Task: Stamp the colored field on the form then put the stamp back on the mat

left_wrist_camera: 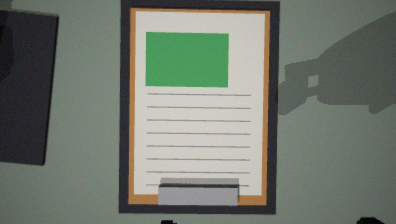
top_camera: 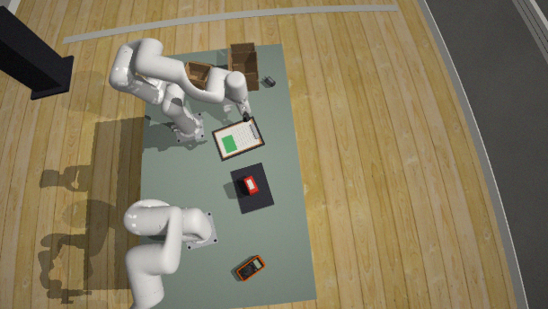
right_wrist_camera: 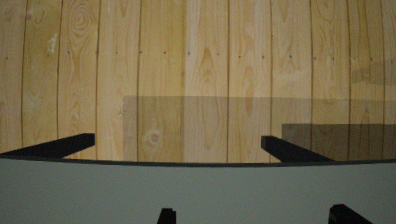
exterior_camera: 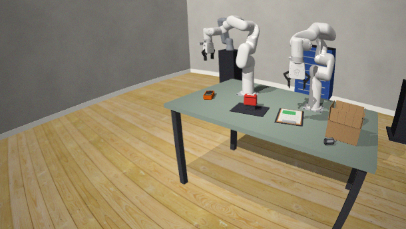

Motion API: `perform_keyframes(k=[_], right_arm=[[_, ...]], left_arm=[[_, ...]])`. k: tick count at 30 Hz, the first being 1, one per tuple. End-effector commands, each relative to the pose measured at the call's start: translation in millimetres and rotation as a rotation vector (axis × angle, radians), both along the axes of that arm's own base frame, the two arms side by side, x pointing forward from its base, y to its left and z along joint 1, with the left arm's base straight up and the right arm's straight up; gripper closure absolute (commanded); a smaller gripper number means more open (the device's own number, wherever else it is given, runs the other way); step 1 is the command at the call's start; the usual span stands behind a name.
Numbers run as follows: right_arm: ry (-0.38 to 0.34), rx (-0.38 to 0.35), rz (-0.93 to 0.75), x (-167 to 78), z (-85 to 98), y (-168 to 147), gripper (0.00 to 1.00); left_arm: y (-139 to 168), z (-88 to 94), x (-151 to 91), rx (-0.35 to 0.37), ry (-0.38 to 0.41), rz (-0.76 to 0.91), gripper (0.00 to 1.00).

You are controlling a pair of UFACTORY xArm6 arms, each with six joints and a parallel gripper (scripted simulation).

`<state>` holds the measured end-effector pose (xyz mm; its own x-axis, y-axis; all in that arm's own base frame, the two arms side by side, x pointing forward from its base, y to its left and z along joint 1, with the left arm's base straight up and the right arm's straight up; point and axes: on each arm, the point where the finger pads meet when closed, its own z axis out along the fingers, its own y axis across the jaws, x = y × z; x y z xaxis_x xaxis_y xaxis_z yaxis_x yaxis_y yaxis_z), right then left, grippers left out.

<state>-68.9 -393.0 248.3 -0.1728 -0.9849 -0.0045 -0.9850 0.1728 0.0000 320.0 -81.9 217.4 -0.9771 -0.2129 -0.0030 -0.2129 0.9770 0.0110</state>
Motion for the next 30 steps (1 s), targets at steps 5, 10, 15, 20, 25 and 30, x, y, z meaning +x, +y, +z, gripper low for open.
perform_keyframes(k=[5,10,15,20,25,30], right_arm=[[0.001,-0.004,0.000,-0.2,1.7,-1.0,0.00],[0.001,-0.004,0.000,-0.2,1.7,-1.0,0.00],[0.001,-0.004,0.000,-0.2,1.7,-1.0,0.00],[0.001,-0.004,0.000,-0.2,1.7,-1.0,0.00],[0.001,-0.004,0.000,-0.2,1.7,-1.0,0.00],[0.001,-0.004,0.000,-0.2,1.7,-1.0,0.00]], left_arm=[[1.1,1.1,0.6,-0.011,0.000,-0.014,0.00],[2.1,-1.2,1.3,-0.011,0.001,-0.014,0.00],[2.1,-1.5,1.3,-0.011,0.001,-0.015,0.00],[2.1,-1.5,1.3,-0.011,0.001,-0.015,0.00],[2.1,-1.5,1.3,-0.011,0.001,-0.015,0.00],[2.1,-1.5,1.3,-0.011,0.001,-0.015,0.00]])
